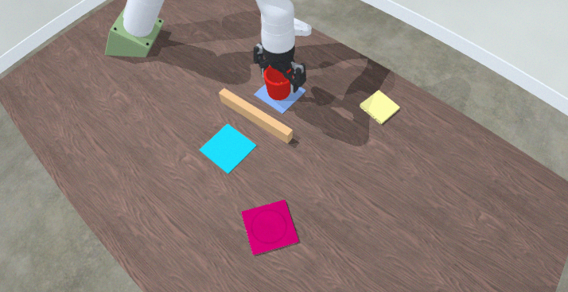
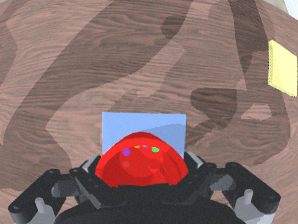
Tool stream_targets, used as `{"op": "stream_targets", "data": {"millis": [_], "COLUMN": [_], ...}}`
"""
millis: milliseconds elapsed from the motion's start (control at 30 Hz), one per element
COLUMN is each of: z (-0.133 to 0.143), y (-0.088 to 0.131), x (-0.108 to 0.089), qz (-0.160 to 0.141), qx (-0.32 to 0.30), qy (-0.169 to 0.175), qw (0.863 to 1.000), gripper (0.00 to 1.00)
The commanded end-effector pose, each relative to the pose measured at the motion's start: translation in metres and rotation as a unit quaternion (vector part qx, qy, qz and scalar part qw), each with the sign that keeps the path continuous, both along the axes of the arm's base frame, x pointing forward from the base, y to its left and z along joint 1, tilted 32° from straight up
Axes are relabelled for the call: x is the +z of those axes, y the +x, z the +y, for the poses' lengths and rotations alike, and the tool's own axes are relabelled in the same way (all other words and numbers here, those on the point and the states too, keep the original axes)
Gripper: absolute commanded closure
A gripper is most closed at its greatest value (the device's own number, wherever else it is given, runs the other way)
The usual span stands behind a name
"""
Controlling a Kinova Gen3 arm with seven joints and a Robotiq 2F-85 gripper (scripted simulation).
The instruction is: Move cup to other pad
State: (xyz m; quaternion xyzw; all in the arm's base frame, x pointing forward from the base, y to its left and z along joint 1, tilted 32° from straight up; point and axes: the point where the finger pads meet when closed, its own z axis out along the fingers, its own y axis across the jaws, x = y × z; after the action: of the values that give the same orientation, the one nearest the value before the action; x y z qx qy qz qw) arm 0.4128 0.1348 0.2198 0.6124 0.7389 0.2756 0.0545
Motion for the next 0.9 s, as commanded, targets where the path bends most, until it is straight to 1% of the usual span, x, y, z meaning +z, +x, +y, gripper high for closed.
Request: {"op": "stream_targets", "data": {"millis": [0, 867], "z": [-0.0011, -0.0011], "y": [0.0013, 0.0013], "x": [-0.0004, -0.0004], "qz": [-0.003, -0.003], "qx": [0.0, 0.0], "qy": [0.0, 0.0], "qw": [1.0, 1.0], "gripper": [0.03, 0.09]}}
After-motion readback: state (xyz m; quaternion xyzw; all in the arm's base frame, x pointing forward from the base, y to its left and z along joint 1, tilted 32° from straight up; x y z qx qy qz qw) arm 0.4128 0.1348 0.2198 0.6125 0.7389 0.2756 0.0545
